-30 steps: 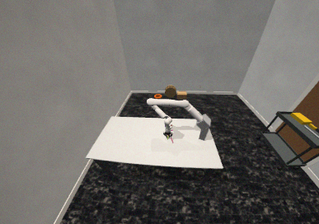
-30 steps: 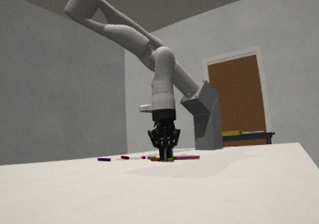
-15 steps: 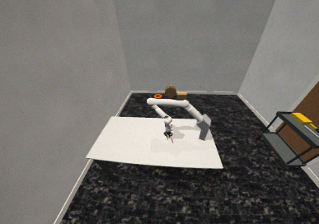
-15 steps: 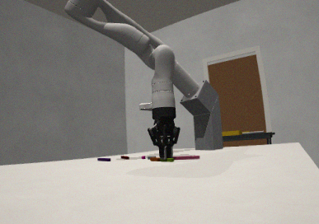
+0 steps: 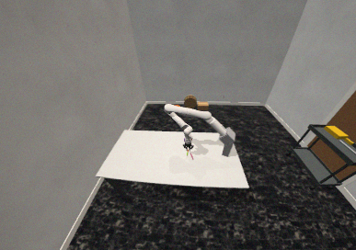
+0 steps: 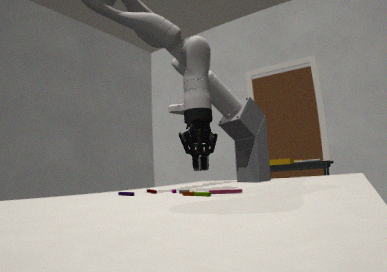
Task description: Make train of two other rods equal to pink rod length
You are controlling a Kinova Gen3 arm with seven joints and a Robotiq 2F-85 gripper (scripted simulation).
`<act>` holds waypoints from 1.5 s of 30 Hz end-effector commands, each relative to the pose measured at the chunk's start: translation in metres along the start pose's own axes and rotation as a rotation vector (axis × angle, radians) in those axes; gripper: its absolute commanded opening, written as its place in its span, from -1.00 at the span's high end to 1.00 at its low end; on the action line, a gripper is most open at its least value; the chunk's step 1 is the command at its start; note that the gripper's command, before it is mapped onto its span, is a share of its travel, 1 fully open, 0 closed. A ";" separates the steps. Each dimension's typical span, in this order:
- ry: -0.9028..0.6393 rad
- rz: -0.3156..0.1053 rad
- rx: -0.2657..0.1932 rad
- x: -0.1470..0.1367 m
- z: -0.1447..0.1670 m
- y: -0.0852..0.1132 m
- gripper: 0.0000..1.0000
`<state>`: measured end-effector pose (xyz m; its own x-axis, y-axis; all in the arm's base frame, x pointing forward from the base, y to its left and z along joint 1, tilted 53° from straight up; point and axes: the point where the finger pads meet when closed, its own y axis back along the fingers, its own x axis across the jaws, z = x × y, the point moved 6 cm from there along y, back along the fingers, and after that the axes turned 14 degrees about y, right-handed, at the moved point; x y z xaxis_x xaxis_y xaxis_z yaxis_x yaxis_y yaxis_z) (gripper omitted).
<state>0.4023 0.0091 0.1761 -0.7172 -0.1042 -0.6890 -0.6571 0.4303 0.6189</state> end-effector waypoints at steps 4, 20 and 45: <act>-0.001 -0.025 -0.014 -0.008 0.003 0.023 0.52; -0.001 -0.025 -0.014 -0.008 0.003 0.026 -1.00; -0.001 -0.025 -0.014 -0.008 0.002 0.042 -1.00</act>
<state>0.3828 0.0256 0.2008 -0.7076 -0.1096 -0.6981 -0.6688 0.4229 0.6115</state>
